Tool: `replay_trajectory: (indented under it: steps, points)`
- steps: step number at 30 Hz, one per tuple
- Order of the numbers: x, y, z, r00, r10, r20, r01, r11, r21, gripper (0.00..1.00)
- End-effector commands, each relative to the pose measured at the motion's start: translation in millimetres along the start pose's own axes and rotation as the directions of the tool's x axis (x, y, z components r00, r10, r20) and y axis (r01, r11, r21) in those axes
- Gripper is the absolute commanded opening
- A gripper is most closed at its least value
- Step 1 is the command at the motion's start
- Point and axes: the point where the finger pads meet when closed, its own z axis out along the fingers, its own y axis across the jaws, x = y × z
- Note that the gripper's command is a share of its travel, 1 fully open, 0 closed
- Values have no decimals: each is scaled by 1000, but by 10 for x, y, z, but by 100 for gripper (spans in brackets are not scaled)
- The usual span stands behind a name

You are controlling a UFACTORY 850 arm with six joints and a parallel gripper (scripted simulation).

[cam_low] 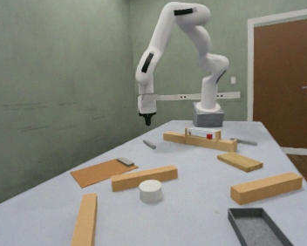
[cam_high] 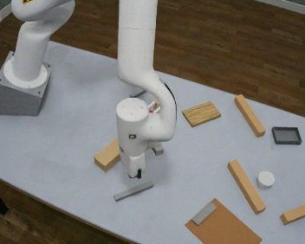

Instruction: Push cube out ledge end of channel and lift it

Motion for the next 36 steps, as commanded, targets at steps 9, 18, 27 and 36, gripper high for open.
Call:
replay_trajectory:
  steps: [9,18,27,36]
  points:
    - [2,8,-8,1000,0,0,0,1000,-2,39]
    - [2,8,-8,1000,0,0,0,1000,-2,39]
    - [2,8,-8,1000,0,0,0,1000,-2,39]
    - [2,8,-8,1000,0,0,0,1000,-2,39]
